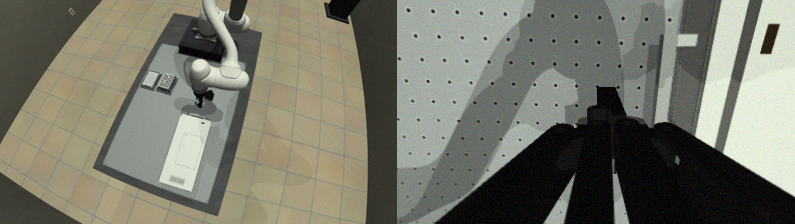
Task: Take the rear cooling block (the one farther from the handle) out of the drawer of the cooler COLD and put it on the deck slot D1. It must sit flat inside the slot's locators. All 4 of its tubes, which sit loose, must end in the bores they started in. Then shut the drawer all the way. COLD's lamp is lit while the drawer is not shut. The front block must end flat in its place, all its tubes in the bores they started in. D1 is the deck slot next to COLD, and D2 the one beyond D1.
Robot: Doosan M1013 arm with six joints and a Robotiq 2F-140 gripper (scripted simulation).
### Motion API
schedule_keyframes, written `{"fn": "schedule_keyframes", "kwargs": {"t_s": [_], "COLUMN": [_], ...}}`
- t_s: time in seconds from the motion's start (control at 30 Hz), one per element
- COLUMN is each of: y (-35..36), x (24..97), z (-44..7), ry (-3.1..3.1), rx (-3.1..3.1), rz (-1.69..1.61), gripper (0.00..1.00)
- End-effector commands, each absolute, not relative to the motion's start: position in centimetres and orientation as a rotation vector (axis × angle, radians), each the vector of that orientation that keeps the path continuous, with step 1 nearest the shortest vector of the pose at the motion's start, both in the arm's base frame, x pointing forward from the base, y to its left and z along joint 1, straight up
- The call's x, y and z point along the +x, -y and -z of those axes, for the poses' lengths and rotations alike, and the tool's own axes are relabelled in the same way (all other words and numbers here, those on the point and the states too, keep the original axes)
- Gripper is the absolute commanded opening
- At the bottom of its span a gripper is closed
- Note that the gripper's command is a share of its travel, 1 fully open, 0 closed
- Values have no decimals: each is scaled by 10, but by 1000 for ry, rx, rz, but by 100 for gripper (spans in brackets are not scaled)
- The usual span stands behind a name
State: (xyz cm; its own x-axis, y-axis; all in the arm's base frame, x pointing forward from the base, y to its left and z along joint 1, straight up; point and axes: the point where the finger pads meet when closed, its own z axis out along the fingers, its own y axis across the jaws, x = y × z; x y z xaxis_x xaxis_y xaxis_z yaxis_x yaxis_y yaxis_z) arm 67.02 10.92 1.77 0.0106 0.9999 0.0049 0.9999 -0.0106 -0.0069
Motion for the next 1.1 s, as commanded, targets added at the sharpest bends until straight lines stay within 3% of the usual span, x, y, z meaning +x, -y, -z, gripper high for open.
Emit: {"fn": "schedule_keyframes", "kwargs": {"t_s": [0.0, 1.07], "y": [-109, -109], "x": [671, 671], "z": [-22, -59], "ry": [2204, 2204], "rx": [-2228, -2228], "rz": [0, 0], "gripper": [10, 10]}}
